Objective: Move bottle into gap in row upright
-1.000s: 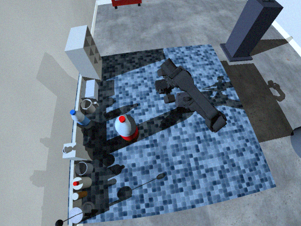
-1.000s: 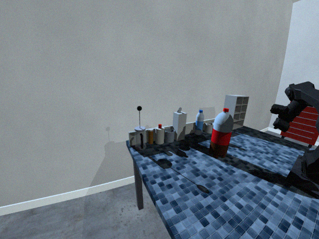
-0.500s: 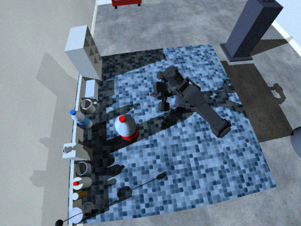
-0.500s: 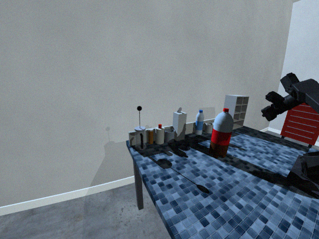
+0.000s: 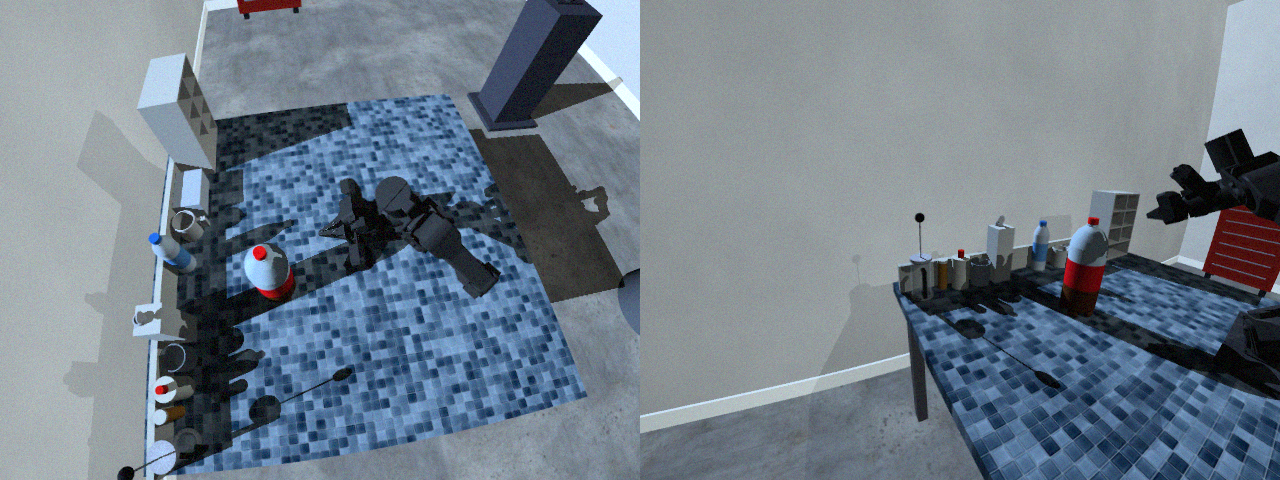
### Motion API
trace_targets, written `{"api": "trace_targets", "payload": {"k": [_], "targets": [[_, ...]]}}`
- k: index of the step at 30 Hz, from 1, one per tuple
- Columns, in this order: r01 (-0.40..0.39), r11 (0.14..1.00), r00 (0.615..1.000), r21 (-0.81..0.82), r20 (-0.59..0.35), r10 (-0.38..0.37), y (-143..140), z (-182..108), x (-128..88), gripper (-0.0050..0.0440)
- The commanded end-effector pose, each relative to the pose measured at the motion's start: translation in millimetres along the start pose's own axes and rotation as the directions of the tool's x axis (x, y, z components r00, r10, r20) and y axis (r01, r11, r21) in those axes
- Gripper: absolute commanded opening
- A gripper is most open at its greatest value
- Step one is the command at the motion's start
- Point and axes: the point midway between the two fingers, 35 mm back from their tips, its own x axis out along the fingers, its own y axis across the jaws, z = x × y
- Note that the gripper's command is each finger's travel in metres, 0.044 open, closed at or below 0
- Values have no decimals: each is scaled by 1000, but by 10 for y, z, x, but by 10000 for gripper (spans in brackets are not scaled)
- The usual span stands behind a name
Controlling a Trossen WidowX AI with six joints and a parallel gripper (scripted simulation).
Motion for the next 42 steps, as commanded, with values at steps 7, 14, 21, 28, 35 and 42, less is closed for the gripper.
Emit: {"api": "trace_targets", "payload": {"k": [7,14,21,28,35,42], "targets": [[-23,999,999,47,44,21,135,43,-11,-50],[-15,999,999,49,31,14,131,-53,61,-50],[-10,999,1000,47,25,9,138,-118,110,-50],[-4,999,1000,43,18,3,147,-212,177,-50],[0,999,1000,41,13,-1,153,-280,222,-50],[5,999,1000,38,9,-5,162,-376,284,-50]]}}
